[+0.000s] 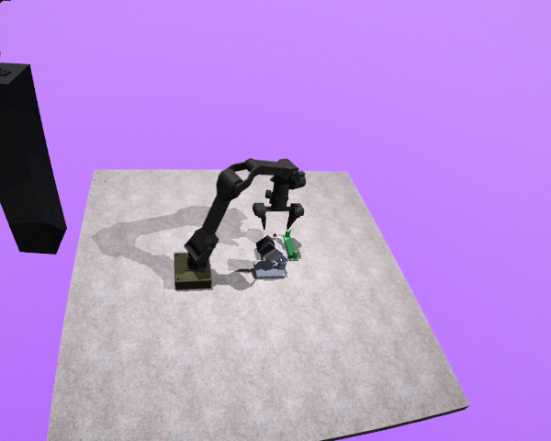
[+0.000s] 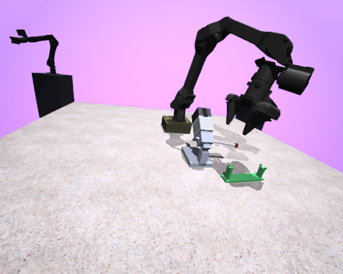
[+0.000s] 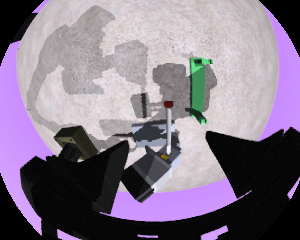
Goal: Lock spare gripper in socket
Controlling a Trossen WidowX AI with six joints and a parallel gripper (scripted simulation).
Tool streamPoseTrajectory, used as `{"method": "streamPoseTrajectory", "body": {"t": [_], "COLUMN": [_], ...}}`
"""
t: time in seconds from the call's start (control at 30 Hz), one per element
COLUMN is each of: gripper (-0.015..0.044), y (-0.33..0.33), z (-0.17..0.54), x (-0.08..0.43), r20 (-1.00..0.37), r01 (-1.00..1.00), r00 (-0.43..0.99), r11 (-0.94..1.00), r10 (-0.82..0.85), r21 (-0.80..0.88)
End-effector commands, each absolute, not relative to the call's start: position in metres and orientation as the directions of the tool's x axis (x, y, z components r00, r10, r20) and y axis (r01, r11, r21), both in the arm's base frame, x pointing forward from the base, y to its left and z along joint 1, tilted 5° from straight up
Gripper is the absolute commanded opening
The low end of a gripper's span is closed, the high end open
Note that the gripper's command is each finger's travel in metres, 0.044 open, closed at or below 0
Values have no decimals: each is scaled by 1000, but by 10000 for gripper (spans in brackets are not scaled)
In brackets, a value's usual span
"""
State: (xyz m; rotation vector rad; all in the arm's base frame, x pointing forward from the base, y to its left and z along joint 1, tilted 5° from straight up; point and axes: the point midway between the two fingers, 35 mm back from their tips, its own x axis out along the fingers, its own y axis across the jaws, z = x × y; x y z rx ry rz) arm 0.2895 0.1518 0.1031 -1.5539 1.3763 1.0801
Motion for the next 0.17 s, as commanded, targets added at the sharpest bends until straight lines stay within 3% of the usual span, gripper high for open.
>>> {"method": "streamPoseTrajectory", "body": {"t": [0.0,0.13], "gripper": [440,440], "y": [152,152], "z": [103,103], "x": [290,290], "r20": [-942,-942], "r01": [-994,-994], "r00": [53,53], "r11": [-112,-112], "r10": [-330,-330], "r21": [-16,-16]}}
